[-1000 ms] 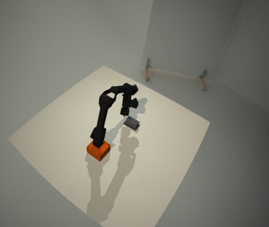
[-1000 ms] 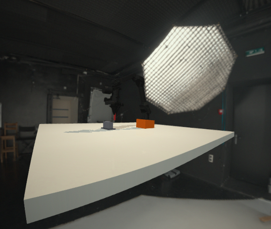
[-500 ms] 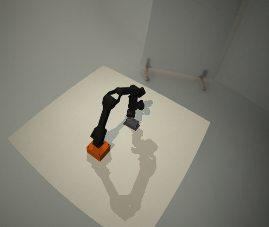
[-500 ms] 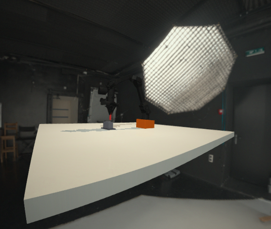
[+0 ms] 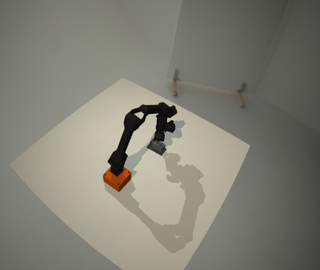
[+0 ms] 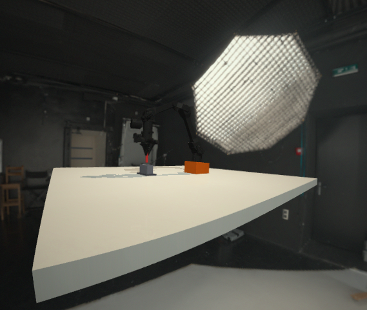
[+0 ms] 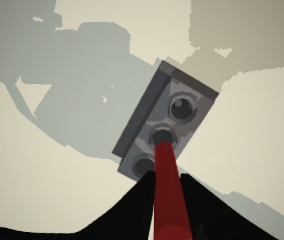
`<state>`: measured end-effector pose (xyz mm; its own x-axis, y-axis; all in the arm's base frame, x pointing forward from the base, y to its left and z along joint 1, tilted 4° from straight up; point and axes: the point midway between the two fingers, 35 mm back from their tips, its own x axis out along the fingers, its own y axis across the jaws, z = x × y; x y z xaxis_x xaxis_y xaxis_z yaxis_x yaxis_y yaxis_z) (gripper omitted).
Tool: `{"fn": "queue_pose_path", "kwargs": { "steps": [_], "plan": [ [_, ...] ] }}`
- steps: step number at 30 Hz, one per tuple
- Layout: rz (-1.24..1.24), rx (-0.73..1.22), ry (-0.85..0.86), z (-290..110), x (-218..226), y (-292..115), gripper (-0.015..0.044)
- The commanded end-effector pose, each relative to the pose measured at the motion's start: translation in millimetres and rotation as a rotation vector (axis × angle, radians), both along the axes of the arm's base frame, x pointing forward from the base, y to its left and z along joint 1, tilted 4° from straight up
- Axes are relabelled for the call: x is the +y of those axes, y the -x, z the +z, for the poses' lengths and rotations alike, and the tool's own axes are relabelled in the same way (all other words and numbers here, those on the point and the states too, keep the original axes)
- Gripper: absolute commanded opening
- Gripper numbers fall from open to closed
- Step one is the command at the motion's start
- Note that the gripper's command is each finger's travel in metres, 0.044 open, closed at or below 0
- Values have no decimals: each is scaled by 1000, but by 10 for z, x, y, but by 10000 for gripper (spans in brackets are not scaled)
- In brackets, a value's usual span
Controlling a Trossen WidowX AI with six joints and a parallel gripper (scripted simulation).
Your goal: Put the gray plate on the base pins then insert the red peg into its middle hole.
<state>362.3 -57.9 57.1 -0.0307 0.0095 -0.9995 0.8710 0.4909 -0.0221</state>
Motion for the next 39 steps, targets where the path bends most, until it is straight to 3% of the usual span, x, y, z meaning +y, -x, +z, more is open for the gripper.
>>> {"fn": "queue_pose_path", "kwargs": {
  "steps": [1, 39],
  "plan": [
    [3, 2, 2, -2, -8, -2, 0],
    [1, -1, 1, -165, -12, -4, 0]
  ]
}}
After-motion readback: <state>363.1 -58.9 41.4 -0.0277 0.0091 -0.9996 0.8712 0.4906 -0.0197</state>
